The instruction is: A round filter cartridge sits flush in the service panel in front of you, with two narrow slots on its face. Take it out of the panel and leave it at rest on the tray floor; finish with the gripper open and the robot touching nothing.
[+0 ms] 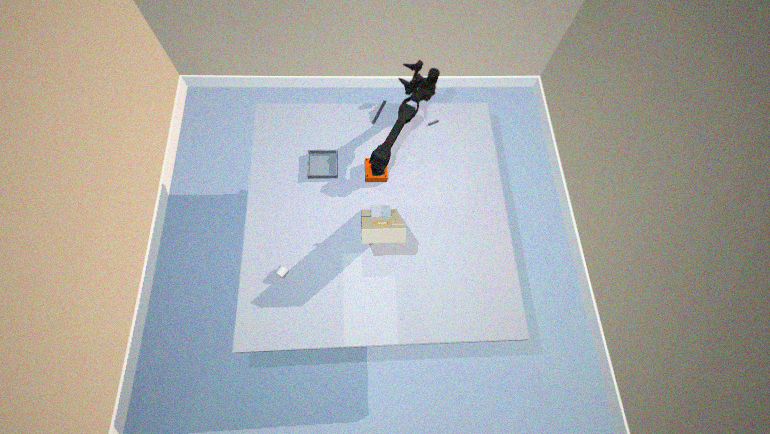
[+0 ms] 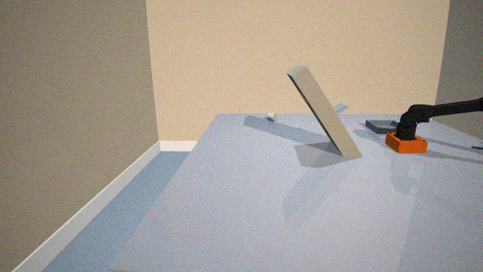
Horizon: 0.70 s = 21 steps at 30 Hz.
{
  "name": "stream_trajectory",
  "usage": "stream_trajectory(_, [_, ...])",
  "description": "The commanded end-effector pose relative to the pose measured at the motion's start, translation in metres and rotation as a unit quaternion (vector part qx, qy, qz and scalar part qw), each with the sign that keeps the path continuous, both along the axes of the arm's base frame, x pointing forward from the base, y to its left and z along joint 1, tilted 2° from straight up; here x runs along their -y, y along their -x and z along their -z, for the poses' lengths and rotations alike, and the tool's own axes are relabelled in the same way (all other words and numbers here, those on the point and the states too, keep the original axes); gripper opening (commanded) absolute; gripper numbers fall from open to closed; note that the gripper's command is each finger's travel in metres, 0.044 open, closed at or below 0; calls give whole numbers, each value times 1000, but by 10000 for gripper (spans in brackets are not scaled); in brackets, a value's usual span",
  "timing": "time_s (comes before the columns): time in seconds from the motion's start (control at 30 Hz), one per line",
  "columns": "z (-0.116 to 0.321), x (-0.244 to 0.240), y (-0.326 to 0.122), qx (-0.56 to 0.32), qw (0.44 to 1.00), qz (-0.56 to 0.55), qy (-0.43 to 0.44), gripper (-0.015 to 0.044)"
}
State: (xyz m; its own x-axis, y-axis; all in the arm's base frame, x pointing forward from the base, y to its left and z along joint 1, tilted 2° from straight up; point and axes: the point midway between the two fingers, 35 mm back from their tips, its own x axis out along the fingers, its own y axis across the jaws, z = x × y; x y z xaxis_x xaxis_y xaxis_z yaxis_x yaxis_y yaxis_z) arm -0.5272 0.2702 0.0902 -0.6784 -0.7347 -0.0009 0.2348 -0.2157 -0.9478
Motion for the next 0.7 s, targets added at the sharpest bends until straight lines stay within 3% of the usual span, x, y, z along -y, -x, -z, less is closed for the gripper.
stream_trajectory(0.0, [-1, -3, -1, 1, 1000, 4, 1, 374])
stream_trajectory(0.37, [-62, -147, -98, 64, 969, 226, 78, 95])
stream_trajectory(0.67, [-111, -238, -220, 89, 892, 415, 156, 95])
